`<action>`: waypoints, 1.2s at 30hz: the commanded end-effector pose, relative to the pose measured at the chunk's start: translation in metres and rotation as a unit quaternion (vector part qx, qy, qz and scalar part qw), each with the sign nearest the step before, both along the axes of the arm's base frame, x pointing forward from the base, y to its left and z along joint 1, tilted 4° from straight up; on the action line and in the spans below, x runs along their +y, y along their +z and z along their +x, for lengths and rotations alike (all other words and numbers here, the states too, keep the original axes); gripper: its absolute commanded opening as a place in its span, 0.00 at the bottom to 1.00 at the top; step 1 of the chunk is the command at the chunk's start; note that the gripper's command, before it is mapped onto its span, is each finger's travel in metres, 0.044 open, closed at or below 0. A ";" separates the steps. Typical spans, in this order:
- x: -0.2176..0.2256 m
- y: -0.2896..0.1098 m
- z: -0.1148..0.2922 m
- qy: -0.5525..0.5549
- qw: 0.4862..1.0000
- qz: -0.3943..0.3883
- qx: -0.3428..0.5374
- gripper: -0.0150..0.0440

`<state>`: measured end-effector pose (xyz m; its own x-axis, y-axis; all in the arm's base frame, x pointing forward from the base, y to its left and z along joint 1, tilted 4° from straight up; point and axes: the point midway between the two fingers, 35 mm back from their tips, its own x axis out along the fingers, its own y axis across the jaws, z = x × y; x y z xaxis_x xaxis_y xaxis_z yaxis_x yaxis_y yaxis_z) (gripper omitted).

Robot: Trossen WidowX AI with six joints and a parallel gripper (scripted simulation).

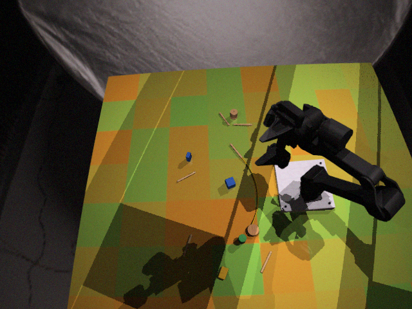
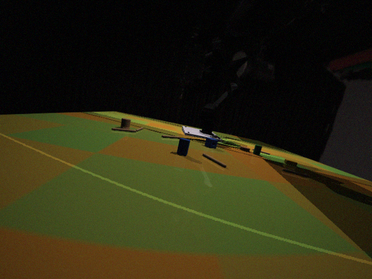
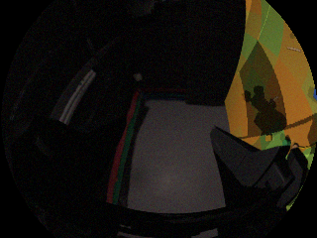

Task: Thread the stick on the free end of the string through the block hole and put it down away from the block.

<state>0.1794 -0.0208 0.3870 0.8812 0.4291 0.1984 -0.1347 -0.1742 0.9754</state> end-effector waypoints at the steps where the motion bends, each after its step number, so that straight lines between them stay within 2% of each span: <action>1: 0.000 0.000 0.000 0.000 1.000 0.000 0.000 0.98; 6: -0.017 0.011 0.012 -0.020 0.998 -0.026 -0.044 1.00; 11: -0.053 0.019 0.042 -0.088 0.987 -0.087 -0.103 1.00; 15: -0.082 0.012 0.071 -0.155 0.969 -0.153 -0.113 1.00; 25: -0.120 -0.031 0.122 -0.240 0.915 -0.319 -0.055 1.00; 36: -0.133 -0.094 0.156 -0.220 0.828 -0.514 0.040 1.00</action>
<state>0.2967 -0.1372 0.3530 0.9867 0.0706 0.1461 -0.1618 0.4990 0.8514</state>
